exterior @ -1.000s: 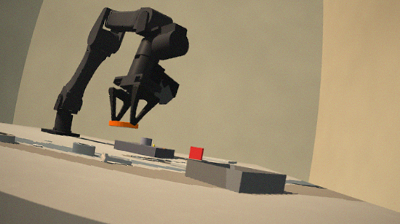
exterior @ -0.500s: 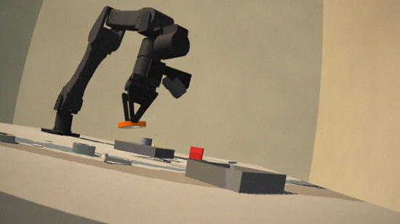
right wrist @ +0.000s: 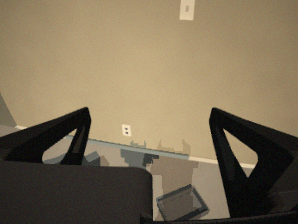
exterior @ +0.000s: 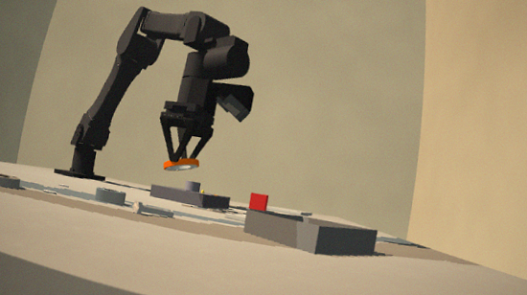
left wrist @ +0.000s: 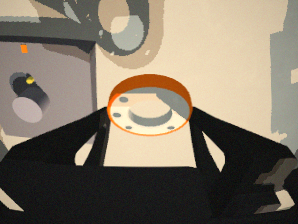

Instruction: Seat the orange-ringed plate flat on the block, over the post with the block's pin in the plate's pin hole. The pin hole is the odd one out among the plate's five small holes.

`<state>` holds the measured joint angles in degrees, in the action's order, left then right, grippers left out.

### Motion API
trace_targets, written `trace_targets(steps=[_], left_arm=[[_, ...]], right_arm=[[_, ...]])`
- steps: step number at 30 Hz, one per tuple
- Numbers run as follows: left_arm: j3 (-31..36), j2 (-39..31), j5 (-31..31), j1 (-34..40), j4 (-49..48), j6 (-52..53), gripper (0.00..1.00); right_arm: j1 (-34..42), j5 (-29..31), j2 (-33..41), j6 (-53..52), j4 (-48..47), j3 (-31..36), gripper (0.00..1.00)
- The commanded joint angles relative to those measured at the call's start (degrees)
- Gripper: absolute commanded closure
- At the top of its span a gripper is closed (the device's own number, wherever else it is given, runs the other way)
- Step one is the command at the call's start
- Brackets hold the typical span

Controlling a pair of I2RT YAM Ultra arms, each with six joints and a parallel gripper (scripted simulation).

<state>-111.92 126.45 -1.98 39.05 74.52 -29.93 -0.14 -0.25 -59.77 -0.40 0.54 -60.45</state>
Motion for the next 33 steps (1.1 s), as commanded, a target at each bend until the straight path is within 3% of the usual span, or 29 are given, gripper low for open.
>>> trace_targets(steps=[1, 5, 7, 33], left_arm=[[1.5, -2.5, 3.0, -1.0, 1.1, 13.1, 1.00], [2.6, -3.4, 5.0, -1.5, 1.0, 23.1, 1.00], [2.6, -3.4, 5.0, -1.5, 1.0, 23.1, 1.00], [9.9, -8.8, 15.7, -4.6, 3.1, 83.6, 1.00]], right_arm=[[0.4, -0.4, 0.8, 0.5, -1.1, -2.8, 0.00], [0.4, -0.4, 0.8, 0.5, -1.1, -2.8, 0.00], [0.4, -0.4, 0.8, 0.5, -1.1, -2.8, 0.00], [0.4, -0.4, 0.8, 0.5, -1.1, -2.8, 0.00]])
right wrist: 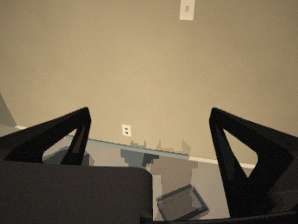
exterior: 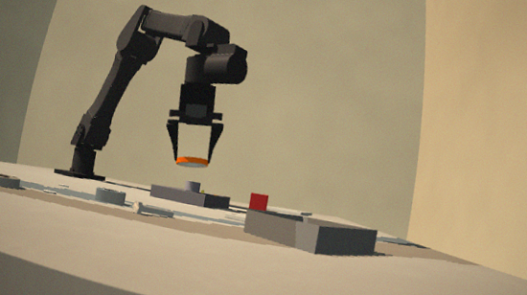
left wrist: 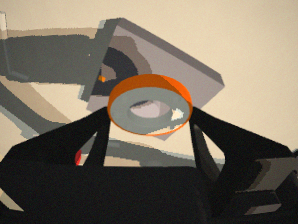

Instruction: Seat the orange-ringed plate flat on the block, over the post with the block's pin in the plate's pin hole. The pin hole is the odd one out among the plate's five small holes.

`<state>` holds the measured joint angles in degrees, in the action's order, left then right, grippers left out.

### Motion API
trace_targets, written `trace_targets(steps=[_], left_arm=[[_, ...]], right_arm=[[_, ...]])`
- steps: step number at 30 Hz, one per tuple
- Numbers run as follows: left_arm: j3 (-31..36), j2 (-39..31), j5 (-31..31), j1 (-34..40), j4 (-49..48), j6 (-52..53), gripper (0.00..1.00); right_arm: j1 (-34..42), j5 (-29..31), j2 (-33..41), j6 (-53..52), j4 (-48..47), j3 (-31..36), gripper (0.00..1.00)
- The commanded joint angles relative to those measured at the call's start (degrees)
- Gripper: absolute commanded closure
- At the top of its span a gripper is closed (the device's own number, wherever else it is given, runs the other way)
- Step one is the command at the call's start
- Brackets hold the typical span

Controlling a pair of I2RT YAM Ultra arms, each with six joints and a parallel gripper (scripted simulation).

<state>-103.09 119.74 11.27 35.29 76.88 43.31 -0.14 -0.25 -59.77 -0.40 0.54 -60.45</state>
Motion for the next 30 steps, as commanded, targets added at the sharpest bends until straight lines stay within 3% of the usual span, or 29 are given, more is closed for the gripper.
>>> trace_targets(steps=[1, 12, 14, 16, 22, 28, 30], left_arm=[[1.3, -2.3, 2.9, -1.0, 0.6, 12.8, 1.00], [4.3, -4.4, 6.7, -2.1, 0.8, 35.3, 1.00], [8.2, -1.4, 5.7, -3.0, -3.4, 34.2, 1.00], [8.9, -5.5, 4.6, -2.9, -7.5, 31.1, 1.00], [11.3, -5.3, 5.1, -3.0, -8.1, 31.2, 1.00], [8.1, -4.2, 5.6, -3.7, -6.1, 30.5, 1.00], [12.2, -2.5, 5.7, -2.6, -7.5, 30.4, 1.00]], right_arm=[[0.4, -0.4, 0.8, 0.5, -1.1, -2.8, 0.00], [0.4, -0.4, 0.8, 0.5, -1.1, -2.8, 0.00], [0.4, -0.4, 0.8, 0.5, -1.1, -2.8, 0.00], [0.4, -0.4, 0.8, 0.5, -1.1, -2.8, 0.00], [0.4, -0.4, 0.8, 0.5, -1.1, -2.8, 0.00], [0.4, -0.4, 0.8, 0.5, -1.1, -2.8, 0.00], [0.4, -0.4, 0.8, 0.5, -1.1, -2.8, 0.00]])
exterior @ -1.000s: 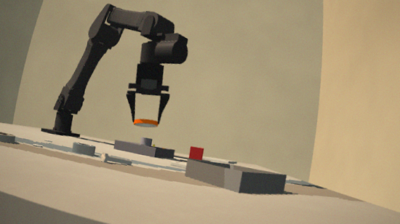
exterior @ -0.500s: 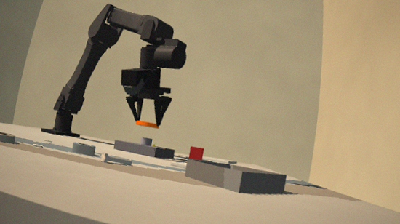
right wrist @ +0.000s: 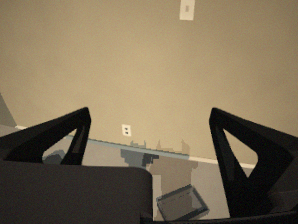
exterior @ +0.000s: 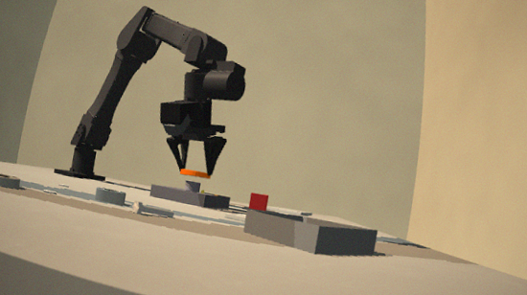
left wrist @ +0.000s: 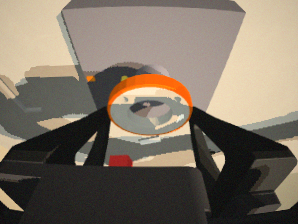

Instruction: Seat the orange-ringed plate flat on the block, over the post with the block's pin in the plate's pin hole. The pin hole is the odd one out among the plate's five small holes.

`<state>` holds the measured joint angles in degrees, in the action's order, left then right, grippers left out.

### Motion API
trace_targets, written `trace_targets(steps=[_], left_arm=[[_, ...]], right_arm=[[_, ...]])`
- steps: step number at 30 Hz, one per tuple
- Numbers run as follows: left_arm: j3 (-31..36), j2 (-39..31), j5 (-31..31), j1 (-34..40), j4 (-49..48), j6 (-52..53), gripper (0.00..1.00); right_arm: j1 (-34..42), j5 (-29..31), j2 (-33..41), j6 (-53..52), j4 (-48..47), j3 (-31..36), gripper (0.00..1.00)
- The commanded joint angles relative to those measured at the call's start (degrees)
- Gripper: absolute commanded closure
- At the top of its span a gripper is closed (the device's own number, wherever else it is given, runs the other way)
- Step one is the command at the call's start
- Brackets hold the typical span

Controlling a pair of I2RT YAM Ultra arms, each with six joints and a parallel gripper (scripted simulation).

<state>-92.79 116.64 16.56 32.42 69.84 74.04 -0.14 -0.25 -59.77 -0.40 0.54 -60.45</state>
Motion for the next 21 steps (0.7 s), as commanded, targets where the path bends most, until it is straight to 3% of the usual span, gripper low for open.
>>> trace_targets(steps=[1, 7, 10, 21], left_arm=[[0.9, 0.8, -0.2, 0.4, -0.2, -0.4, 1.00], [2.5, 1.5, 0.5, 0.2, -1.1, -0.4, 1.00], [-0.7, 0.3, -0.1, 0.4, -0.1, -0.3, 1.00], [-0.8, -0.4, -0.2, 0.7, -0.8, -0.2, 1.00]], right_arm=[[0.4, -0.4, 0.8, 0.5, -1.1, -2.8, 0.00], [0.4, -0.4, 0.8, 0.5, -1.1, -2.8, 0.00], [0.4, -0.4, 0.8, 0.5, -1.1, -2.8, 0.00], [0.4, -0.4, 0.8, 0.5, -1.1, -2.8, 0.00]])
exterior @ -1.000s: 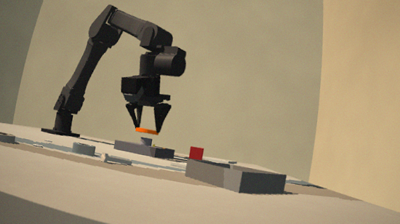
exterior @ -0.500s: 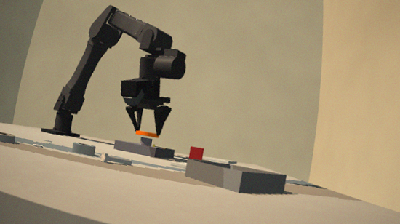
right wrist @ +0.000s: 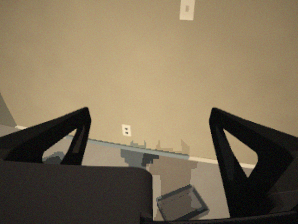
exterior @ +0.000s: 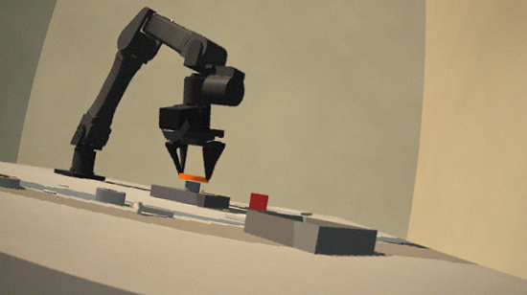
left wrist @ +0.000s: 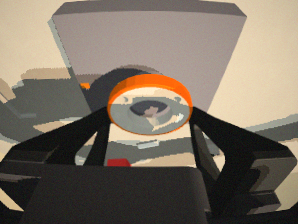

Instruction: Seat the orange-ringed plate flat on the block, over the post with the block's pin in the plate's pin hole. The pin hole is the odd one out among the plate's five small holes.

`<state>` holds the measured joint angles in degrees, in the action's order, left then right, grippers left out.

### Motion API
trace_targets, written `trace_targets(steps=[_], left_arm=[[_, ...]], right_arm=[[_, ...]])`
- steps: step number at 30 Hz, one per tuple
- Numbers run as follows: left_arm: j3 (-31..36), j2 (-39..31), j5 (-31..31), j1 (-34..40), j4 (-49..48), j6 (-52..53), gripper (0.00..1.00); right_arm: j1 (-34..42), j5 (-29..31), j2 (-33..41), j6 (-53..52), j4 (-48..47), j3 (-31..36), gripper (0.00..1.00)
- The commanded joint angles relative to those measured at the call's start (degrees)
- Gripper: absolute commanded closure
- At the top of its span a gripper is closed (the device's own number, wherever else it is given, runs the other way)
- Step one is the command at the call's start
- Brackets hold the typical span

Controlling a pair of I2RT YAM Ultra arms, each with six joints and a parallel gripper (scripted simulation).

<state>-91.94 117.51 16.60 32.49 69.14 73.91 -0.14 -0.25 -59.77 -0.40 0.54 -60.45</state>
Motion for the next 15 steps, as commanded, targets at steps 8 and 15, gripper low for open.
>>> trace_targets(steps=[8, 15], left_arm=[[-0.3, -0.5, -0.3, 0.7, -0.6, -0.1, 1.00], [1.9, -1.6, -0.3, 0.7, -1.1, -0.1, 1.00]], right_arm=[[0.4, -0.4, 0.8, 0.5, -1.1, -2.8, 0.00], [0.4, -0.4, 0.8, 0.5, -1.1, -2.8, 0.00]])
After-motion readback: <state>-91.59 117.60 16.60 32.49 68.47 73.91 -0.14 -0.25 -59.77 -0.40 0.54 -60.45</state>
